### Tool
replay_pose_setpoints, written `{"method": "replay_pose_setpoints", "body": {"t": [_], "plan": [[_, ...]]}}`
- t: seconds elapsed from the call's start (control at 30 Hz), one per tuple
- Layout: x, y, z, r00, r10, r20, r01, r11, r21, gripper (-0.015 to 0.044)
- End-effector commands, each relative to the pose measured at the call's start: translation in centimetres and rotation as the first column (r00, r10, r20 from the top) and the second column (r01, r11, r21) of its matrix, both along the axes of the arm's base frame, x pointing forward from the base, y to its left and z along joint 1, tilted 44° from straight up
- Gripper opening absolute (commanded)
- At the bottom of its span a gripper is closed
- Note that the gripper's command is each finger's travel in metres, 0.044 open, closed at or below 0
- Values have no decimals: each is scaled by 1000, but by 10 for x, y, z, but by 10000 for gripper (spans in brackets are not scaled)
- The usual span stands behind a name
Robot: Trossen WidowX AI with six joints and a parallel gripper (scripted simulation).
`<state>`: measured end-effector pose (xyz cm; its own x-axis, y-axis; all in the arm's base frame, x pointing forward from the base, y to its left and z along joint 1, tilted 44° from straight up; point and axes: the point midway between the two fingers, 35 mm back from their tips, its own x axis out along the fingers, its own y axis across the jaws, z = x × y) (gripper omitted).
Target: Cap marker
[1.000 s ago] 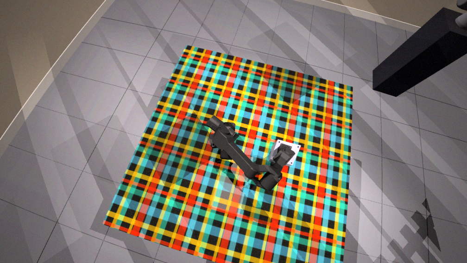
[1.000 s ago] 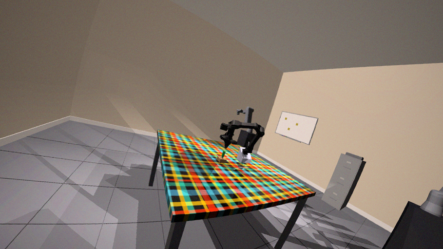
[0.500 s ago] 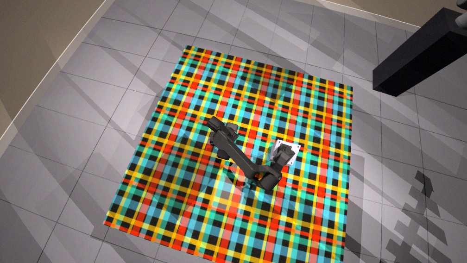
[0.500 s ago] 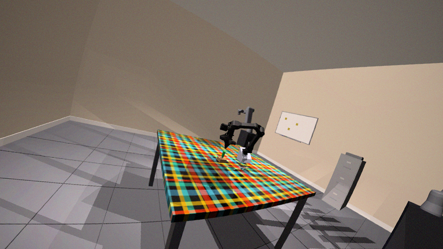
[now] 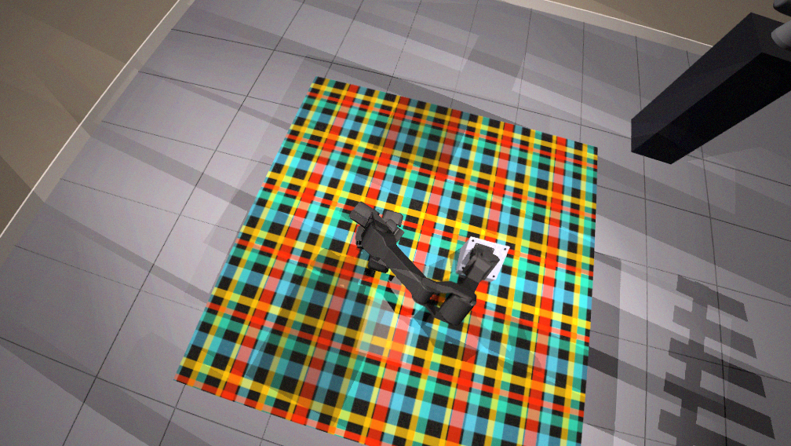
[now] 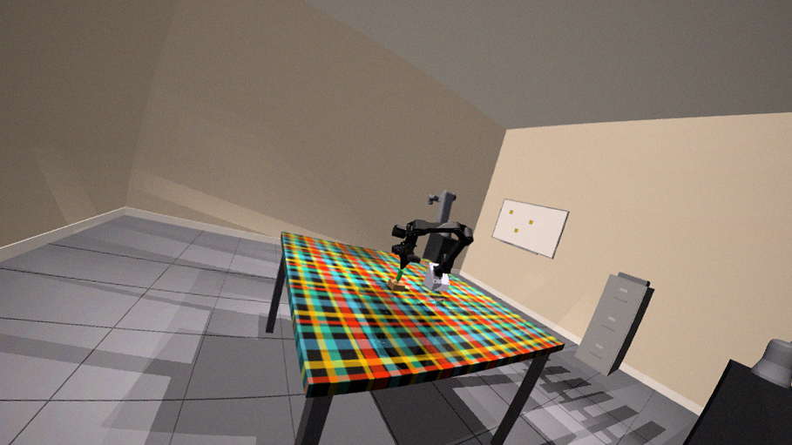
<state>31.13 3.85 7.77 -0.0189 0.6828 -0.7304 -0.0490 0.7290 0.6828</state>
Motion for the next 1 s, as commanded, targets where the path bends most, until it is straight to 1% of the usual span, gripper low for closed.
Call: {"method": "replay_pose_setpoints", "body": {"t": [0.0,0.3,0.53,0.77,0.97], "plan": [[0,5,-5,1000,-3,-2,3,1000,3,0],[1,12,-13,1000,-3,-2,3,1000,4,0],[2,6,-7,1000,-6,6,6,1000,-2,0],[3,-52,53,1000,-5,3,5,1000,-4,0],[3,-54,55,1000,-5,3,5,1000,-4,0]]}}
